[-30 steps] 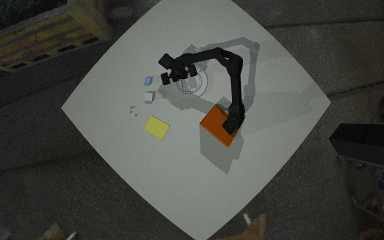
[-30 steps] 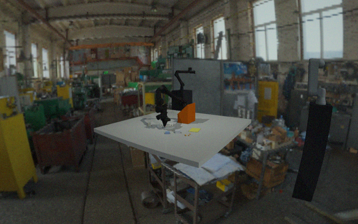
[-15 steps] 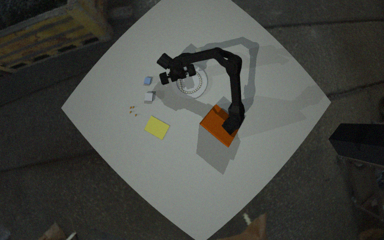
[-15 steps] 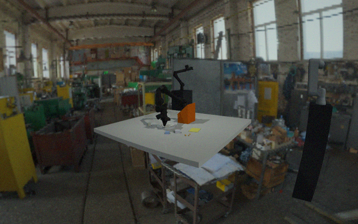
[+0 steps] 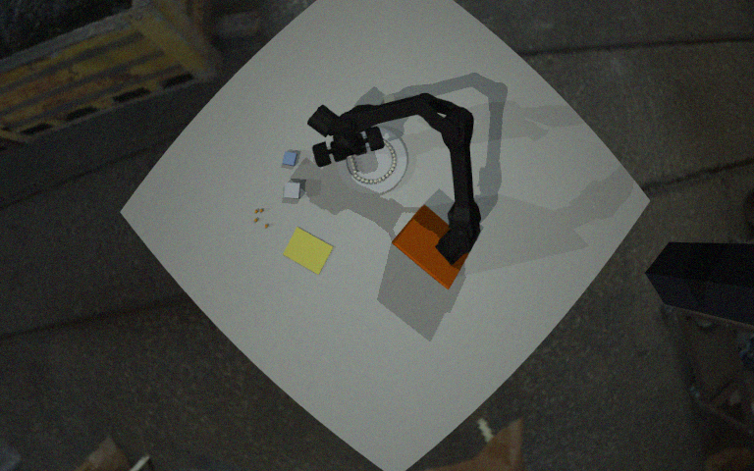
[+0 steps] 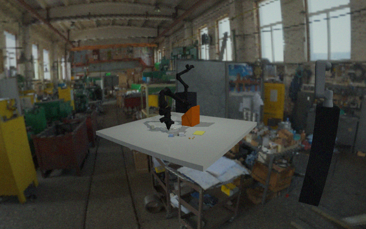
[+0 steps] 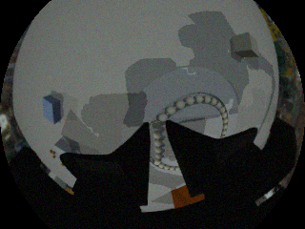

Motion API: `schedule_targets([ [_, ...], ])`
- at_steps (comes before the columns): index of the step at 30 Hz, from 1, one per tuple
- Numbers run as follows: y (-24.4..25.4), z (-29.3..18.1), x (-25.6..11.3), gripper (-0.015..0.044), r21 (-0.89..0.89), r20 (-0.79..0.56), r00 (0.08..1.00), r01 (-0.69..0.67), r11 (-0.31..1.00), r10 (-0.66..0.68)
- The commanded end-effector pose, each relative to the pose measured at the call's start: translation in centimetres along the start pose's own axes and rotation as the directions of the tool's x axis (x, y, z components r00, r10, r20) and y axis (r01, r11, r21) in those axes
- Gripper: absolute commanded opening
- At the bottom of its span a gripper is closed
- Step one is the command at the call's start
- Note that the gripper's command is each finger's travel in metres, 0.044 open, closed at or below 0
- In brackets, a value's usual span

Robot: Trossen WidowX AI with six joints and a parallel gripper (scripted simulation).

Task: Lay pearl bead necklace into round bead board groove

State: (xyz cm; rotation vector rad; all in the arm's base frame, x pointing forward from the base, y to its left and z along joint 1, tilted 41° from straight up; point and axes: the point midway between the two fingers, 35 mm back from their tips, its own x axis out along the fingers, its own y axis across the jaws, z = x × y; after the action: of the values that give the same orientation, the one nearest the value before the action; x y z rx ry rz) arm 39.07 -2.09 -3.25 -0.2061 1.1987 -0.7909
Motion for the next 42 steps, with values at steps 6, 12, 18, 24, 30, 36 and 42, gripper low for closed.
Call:
schedule_targets([
  [6,0.0,0.0,-0.1,0.0315,0.0,0.002,1.0,-0.001,1.0,0.001],
  [12,0.0,-0.1,-0.2,0.044,-0.006,-0.002,1.0,0.003,1.0,-0.003],
  [18,0.0,-0.1,-0.6,0.044,-0.008,0.001,1.0,0.003,1.0,-0.003],
  [24,0.0,-0.1,-0.6,0.044,-0.008,0.001,1.0,0.003,1.0,-0.003],
  [30,0.0,-0.1,-0.6,0.044,-0.008,0.001,1.0,0.003,1.0,-0.003],
  [36,0.3,-3.1,-2.2,0.0282,0.046,-0.002,1.0,0.001,0.999,0.0],
  [42,0.2,-6.1,-3.7,0.0125,0.101,-0.002,1.0,0.002,0.995,-0.002],
])
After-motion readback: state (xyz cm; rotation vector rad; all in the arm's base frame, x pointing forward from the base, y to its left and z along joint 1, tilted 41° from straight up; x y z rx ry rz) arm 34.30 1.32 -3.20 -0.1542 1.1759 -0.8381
